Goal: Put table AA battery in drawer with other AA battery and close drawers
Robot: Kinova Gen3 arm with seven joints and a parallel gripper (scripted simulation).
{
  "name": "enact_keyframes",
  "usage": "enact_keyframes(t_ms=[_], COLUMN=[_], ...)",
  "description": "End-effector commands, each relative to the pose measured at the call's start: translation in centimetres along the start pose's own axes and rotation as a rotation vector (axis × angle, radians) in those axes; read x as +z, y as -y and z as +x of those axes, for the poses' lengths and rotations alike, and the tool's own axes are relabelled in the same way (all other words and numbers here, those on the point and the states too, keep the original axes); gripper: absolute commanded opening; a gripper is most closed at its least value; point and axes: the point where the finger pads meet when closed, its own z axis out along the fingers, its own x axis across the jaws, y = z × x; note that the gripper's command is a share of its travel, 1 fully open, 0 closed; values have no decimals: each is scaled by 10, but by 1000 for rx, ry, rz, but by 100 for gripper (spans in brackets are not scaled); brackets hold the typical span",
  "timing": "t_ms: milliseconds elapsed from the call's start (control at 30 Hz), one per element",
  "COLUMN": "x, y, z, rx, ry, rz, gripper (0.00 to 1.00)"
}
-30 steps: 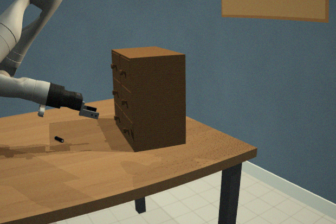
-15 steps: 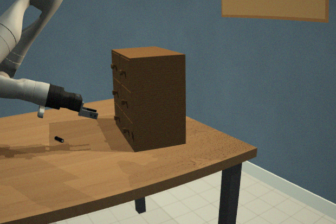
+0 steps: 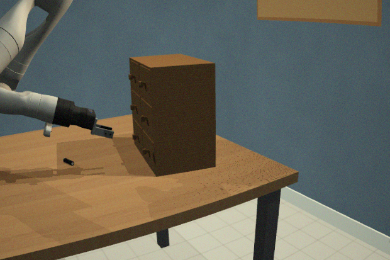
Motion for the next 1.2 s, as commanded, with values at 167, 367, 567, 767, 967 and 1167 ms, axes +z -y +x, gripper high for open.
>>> enact_keyframes(t_ms=[167, 367, 567, 767, 967, 1167], x=[0, 0, 2, 5, 14, 27], y=[-1, -1, 0, 2, 7, 14], z=[0, 0, 0, 0, 0, 0], rx=[1, 1, 1, 1, 1, 1], ry=[0, 0, 0, 0, 0, 0], rz=[-1, -1, -1, -1, -1, -1], gripper=[67, 67, 67, 67, 67, 67])
